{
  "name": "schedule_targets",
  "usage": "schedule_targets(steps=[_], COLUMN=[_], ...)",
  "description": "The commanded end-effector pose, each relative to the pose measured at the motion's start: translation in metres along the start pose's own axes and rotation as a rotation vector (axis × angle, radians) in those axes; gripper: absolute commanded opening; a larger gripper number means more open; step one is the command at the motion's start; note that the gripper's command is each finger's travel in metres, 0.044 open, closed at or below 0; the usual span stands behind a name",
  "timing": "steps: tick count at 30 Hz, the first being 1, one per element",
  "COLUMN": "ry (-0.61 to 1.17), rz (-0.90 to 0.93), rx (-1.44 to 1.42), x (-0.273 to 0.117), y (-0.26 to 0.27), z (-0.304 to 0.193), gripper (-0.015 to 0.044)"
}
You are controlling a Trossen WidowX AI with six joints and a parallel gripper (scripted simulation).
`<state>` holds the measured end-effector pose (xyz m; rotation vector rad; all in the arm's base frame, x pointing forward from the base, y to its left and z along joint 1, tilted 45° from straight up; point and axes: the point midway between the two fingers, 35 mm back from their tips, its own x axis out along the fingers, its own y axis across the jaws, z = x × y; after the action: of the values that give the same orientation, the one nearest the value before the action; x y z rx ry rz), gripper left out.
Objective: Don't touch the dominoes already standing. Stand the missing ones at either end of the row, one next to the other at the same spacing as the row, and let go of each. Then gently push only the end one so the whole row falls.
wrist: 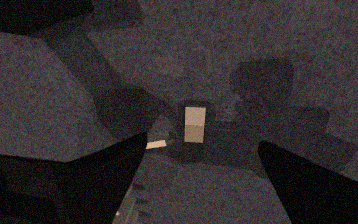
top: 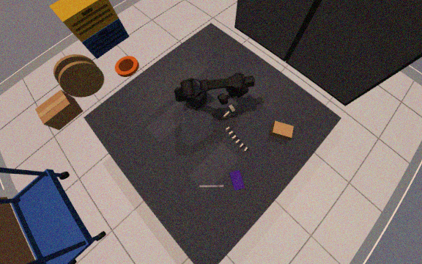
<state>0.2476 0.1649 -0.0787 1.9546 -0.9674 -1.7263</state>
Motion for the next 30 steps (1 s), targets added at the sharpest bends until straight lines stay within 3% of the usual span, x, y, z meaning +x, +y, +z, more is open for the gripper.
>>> schedule_targets(steps=[1,8,26,30], ry=[0.002,0.003,0.004,0.004], rz=[0.007,0.009,0.010,0.010], rx=[-0.017,-0.016,-0.016,-0.016], x=[0.006,0.064,0.080,0.080], y=[0.003,0.004,0.005,0.005], z=[-0.002,-0.002,0.000,0.000], gripper=[0.0440,0.0440,0.0440,0.0335])
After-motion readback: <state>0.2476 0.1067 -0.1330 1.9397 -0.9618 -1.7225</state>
